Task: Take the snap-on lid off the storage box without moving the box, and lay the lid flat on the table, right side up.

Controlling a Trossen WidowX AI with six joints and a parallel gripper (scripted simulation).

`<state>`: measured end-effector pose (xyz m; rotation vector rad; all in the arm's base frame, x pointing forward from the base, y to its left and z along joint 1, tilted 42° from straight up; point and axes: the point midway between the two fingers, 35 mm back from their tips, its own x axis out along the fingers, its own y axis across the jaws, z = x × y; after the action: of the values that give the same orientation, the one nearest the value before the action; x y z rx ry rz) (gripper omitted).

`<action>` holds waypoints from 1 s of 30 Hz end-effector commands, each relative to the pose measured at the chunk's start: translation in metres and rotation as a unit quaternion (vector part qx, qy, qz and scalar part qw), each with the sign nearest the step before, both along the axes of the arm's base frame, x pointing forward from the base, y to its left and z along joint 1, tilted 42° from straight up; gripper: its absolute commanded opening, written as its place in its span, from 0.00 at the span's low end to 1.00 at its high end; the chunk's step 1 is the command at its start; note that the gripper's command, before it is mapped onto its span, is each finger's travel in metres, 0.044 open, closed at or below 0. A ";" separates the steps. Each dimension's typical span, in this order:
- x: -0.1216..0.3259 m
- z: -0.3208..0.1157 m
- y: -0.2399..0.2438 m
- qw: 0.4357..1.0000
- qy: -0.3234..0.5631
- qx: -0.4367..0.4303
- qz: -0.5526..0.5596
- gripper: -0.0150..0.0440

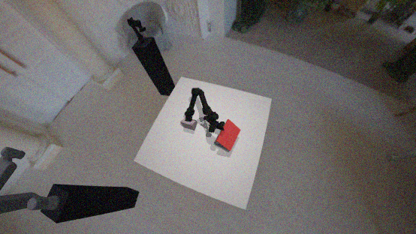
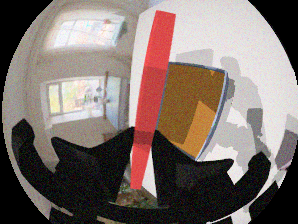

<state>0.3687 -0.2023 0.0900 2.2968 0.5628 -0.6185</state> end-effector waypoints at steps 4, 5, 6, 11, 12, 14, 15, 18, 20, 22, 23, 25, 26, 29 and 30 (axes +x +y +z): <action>-0.005 -0.009 -0.007 1.000 -0.004 -0.006 0.000 0.25; -0.006 -0.011 -0.009 1.000 -0.004 -0.006 0.000 0.25; -0.007 -0.012 -0.010 1.000 -0.004 -0.006 0.000 0.25; -0.011 -0.018 -0.017 1.000 -0.004 -0.006 0.000 0.25; -0.012 -0.019 -0.018 1.000 -0.004 -0.006 0.000 0.25; -0.014 -0.022 -0.021 1.000 -0.004 -0.006 0.000 0.25; -0.014 -0.023 -0.022 1.000 -0.004 -0.006 0.000 0.25; -0.017 -0.027 -0.026 1.000 -0.004 -0.006 0.000 0.25; -0.018 -0.029 -0.029 1.000 -0.004 -0.006 0.000 0.25; -0.020 -0.032 -0.032 1.000 -0.004 -0.007 0.000 0.25; -0.021 -0.033 -0.033 1.000 -0.004 -0.007 0.000 0.25; -0.022 -0.036 -0.036 1.000 -0.004 -0.007 0.000 0.25; -0.023 -0.037 -0.037 1.000 -0.004 -0.007 0.000 0.25; -0.026 -0.041 -0.041 1.000 -0.004 -0.007 0.000 0.25; -0.026 -0.042 -0.042 1.000 -0.004 -0.007 0.000 0.25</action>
<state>0.3436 -0.2360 0.0474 2.2967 0.5667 -0.6235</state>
